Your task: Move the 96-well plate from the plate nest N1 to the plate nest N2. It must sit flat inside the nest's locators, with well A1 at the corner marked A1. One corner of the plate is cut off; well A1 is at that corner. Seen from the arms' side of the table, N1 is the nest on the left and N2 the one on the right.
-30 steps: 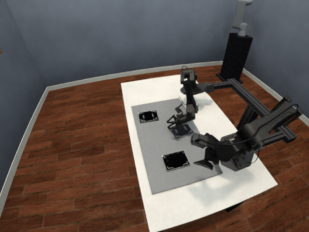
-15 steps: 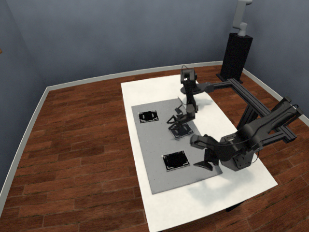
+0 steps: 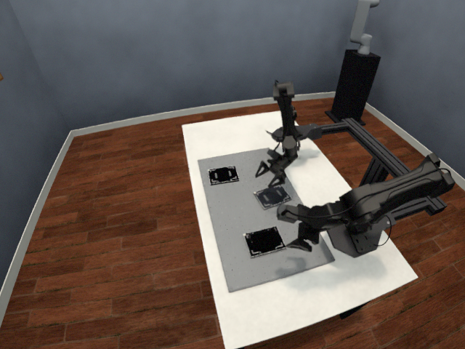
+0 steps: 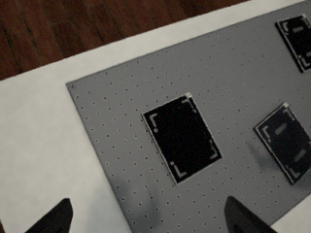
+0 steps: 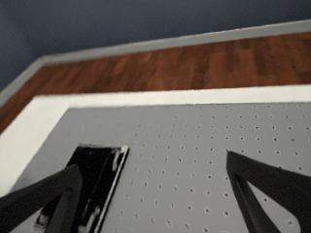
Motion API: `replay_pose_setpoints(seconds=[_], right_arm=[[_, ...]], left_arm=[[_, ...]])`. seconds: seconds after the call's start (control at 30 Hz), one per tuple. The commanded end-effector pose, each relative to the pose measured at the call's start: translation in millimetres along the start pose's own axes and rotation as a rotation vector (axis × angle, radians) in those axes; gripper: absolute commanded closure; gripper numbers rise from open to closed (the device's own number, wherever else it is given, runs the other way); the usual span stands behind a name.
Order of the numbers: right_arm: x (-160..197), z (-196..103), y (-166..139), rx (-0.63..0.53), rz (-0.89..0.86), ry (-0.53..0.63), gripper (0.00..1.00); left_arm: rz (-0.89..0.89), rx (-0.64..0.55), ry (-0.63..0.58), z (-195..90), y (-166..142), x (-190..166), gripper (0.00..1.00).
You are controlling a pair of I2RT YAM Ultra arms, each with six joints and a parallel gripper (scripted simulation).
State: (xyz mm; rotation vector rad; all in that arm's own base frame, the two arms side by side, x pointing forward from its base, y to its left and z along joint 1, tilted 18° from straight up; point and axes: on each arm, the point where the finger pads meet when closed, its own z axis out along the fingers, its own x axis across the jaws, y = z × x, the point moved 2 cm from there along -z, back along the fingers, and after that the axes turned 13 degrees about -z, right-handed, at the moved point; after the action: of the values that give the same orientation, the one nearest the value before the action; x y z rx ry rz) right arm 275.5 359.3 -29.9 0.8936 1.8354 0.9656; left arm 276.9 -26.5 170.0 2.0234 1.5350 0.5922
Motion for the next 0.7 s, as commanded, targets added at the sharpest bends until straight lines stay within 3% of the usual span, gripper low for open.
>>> replay_pose_setpoints(seconds=[0.0,0.3,0.37,0.5,0.67], right_arm=[[18,-21,6,0.058,-0.179,0.173,0.00],[27,-75,18,0.046,-0.405,0.439,0.00],[27,-75,18,0.046,-0.405,0.439,0.00],[28,-105,18,0.027,-0.514,0.575,0.00],[25,-130,19,-0.004,-0.577,0.665,0.00]], left_arm=[[-0.017,-0.051,0.080,15,0,-2,0.00],[-0.021,-0.018,0.150,69,-35,-27,0.00],[-0.021,-0.018,0.150,69,-35,-27,0.00],[-0.025,-0.006,0.186,96,-51,-40,0.00],[-0.008,0.043,0.208,123,-76,-54,0.00]])
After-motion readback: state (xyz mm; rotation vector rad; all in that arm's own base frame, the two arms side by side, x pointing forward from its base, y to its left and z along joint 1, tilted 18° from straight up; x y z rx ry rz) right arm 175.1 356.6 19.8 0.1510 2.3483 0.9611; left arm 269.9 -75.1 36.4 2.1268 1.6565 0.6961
